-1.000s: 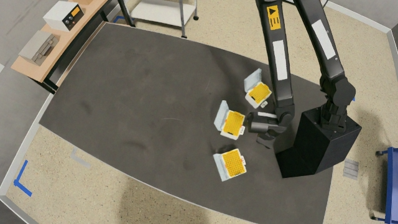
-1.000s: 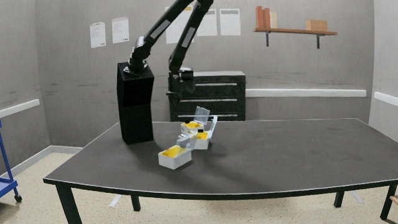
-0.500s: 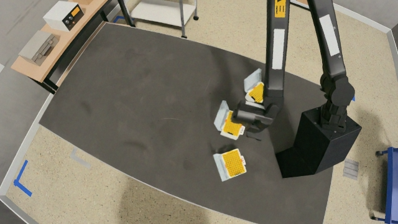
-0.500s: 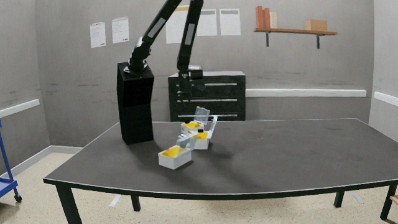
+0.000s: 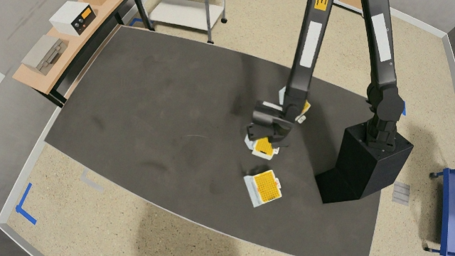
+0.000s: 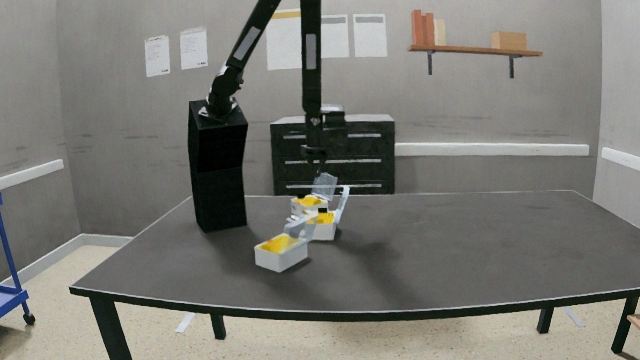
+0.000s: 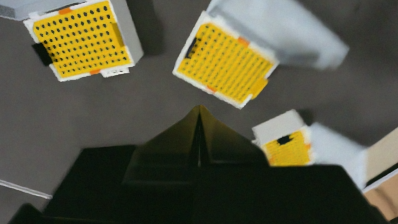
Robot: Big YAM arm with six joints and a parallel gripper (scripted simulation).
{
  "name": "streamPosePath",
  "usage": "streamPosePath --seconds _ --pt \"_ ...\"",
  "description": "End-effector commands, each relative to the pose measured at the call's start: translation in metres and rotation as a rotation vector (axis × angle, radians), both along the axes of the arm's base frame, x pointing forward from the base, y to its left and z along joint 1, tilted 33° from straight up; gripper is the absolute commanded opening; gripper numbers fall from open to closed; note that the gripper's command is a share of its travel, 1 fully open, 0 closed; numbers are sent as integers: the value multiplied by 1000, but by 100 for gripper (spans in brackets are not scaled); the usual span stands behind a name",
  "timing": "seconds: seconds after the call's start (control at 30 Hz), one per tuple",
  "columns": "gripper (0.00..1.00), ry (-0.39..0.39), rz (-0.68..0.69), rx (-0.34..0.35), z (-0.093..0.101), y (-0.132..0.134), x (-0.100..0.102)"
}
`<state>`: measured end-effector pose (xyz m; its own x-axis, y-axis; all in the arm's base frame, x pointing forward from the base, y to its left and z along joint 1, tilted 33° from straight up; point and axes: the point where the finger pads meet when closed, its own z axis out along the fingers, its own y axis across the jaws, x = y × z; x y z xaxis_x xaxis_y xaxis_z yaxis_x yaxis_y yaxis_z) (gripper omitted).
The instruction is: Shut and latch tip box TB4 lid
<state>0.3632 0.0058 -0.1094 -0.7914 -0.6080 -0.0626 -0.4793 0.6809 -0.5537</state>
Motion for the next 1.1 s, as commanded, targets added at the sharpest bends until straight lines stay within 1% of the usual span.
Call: streamPosePath --seconds 0.0,0.07,0.13,0.23,0.3,0.37,0.5,0.63,0.7,0.8,0.97,1.07 --pt "0 93 158 -65 8 -7 12" --pt "0 134 214 -91 7 -9 18" --pt "0 134 214 -91 7 -9 18" --pt "0 157 297 -127 20 -10 36" --pt "0 184 353 -152 24 -10 46" --pt "0 223 409 -177 24 -12 52" --pt "0 267 519 -227 36 -13 73" --pt "0 333 632 -276 40 -15 89" --pt "0 333 632 -276 40 -15 89" --pt "0 386 718 -310 40 -17 100" --pt "0 451 857 -371 51 -19 124" --pt "0 442 857 -375 57 -19 128"
